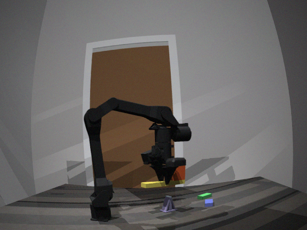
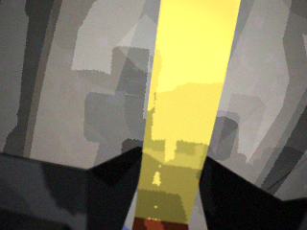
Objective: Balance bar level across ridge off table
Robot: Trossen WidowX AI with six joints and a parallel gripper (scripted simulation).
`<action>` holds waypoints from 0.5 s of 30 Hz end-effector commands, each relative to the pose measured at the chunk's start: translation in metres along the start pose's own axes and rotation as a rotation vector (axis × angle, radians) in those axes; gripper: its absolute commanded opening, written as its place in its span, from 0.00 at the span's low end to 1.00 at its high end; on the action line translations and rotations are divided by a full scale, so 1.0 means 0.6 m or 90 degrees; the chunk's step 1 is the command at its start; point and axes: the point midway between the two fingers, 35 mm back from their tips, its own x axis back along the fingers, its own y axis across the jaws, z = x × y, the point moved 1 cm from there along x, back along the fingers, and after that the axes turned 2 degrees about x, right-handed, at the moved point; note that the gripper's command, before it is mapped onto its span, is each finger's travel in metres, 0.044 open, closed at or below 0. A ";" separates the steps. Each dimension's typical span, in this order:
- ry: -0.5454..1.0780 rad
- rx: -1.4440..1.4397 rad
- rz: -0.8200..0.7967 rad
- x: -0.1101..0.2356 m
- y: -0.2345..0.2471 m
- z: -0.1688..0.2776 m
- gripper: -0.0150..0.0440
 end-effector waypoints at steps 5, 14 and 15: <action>0.004 -0.012 -0.001 -0.005 -0.020 -0.004 0.25; 0.004 -0.012 -0.001 -0.028 -0.022 -0.003 0.25; 0.004 -0.012 -0.001 -0.031 -0.022 -0.003 0.25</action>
